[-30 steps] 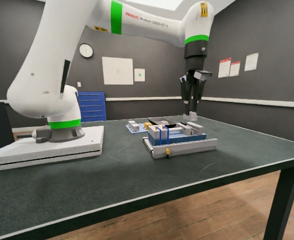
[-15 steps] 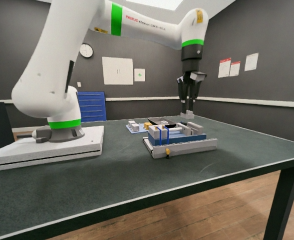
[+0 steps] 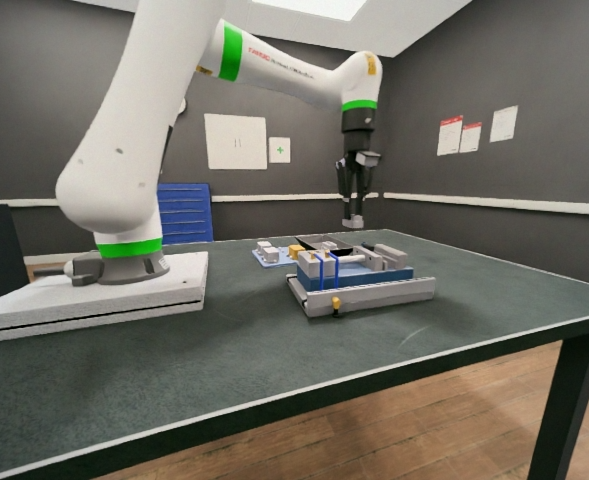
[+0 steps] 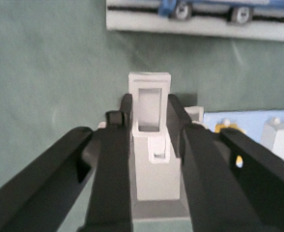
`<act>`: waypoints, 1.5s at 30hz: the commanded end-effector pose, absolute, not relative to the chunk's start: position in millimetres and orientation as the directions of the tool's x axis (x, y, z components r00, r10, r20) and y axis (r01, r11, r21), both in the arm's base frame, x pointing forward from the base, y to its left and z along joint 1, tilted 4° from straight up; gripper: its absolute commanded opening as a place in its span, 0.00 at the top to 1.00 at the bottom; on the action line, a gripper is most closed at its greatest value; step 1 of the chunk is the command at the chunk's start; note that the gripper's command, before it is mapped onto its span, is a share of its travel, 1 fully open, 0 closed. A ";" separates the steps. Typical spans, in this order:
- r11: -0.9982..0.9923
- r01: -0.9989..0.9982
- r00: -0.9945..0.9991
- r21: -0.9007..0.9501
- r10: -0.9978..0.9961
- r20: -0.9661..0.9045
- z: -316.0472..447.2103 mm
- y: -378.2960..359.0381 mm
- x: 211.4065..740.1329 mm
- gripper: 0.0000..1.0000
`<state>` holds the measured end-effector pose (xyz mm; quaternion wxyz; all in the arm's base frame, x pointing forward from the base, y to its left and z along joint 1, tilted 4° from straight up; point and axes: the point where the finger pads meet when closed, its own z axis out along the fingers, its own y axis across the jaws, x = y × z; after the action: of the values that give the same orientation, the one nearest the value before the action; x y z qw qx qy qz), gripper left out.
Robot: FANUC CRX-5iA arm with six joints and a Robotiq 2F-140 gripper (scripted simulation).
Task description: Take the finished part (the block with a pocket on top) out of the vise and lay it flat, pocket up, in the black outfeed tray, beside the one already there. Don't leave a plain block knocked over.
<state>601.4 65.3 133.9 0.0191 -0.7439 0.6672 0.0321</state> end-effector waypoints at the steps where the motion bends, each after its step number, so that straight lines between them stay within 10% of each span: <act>1: -0.118 -0.993 0.117 0.011 -0.991 -0.071 138.1 106.8 597.6 0.90; 20: -0.157 -0.988 0.156 0.009 -0.985 -0.075 149.6 260.7 549.3 0.90; 45: -0.158 -0.987 0.157 0.009 -0.985 -0.075 150.0 265.2 547.2 0.90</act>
<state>546.6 265.2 148.7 0.0202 -0.7604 0.6484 0.0320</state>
